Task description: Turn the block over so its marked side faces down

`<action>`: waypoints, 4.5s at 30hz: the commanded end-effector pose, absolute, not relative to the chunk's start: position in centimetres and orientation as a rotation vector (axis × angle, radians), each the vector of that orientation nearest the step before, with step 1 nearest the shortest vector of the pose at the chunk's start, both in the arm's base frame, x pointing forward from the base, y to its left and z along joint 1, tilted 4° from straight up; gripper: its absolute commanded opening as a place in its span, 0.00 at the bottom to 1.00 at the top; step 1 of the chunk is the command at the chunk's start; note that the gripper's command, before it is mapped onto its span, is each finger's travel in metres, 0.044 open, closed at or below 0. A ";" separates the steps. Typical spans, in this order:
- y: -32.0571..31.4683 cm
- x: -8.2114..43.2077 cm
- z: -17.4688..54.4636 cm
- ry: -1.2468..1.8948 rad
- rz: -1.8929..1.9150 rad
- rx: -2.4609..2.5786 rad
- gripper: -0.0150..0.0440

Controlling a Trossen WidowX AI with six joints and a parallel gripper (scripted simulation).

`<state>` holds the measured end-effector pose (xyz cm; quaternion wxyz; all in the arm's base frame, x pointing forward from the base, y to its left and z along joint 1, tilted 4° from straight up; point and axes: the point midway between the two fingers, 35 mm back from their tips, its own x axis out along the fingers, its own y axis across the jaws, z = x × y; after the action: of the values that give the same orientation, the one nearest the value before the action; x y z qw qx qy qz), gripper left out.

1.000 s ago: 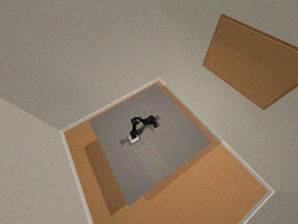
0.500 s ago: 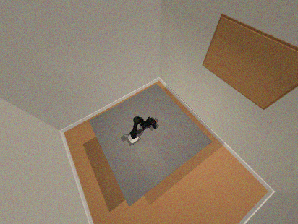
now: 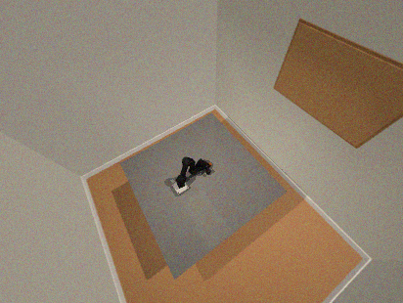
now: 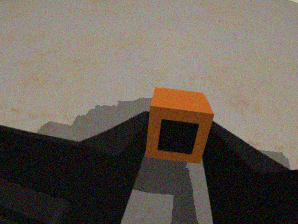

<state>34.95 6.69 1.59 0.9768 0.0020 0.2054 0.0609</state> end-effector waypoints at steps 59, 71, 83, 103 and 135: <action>6.6 35.1 1.3 0.439 0.119 -0.004 1.00; 6.6 34.8 5.7 0.841 0.119 -0.031 1.00; 6.2 32.5 8.4 0.960 0.117 -0.035 1.00; 6.5 34.7 9.5 1.201 0.114 -0.054 1.00; 6.9 36.6 5.7 1.476 0.110 -0.067 1.00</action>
<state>36.63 6.85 6.33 0.7412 -0.0318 0.6688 0.0487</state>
